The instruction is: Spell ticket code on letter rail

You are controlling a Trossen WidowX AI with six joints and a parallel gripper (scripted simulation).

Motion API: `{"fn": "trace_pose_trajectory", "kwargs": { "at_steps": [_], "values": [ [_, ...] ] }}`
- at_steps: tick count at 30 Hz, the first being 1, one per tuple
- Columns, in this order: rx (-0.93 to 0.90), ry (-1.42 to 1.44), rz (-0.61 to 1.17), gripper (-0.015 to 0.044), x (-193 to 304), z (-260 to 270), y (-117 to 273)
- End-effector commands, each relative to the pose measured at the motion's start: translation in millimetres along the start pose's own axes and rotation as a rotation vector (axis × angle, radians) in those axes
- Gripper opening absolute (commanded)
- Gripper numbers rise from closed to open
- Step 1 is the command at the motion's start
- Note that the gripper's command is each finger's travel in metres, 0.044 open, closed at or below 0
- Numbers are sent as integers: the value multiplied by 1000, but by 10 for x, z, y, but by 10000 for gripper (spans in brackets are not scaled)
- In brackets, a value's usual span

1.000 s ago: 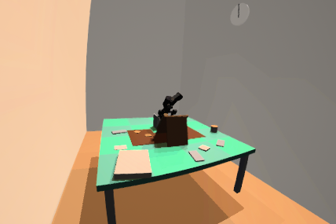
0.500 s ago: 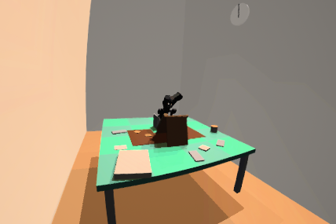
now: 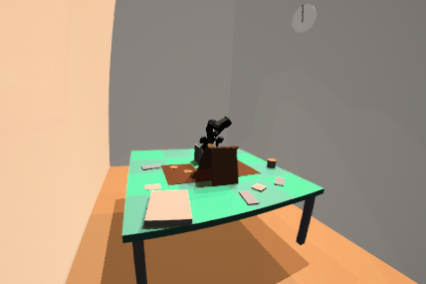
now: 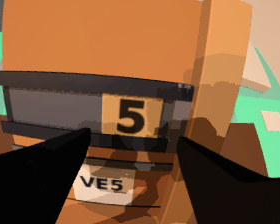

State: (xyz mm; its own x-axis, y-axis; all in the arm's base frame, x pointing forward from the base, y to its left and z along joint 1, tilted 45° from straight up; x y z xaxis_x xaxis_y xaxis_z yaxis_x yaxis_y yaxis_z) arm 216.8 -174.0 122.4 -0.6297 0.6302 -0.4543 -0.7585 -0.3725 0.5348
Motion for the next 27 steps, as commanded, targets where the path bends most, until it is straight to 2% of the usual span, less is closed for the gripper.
{"fn": "trace_pose_trajectory", "kwargs": {
  "at_steps": [1, 5, 16, 27],
  "values": [
    [-4, 7, -1, 295, -13, 12, 25],
    [-4, 6, -1, 295, -20, 20, 38],
    [0, 0, 0, 6, -5, 8, 23],
    [1, -1, 6, 0, -16, 9, 19]
  ]
}}
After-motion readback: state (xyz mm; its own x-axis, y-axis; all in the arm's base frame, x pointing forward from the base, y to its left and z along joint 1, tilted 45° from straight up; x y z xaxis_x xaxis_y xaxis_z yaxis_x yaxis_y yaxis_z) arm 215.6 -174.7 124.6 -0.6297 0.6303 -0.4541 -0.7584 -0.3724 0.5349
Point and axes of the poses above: the point midway between the two fingers, 35 mm back from their tips, its own y axis back along the fingers, its own z axis across the jaws, x = y × z, the point moved 10 cm from there along y, back along the fingers, and after that the axes turned 1 degree about -y, right-handed, at the moved point
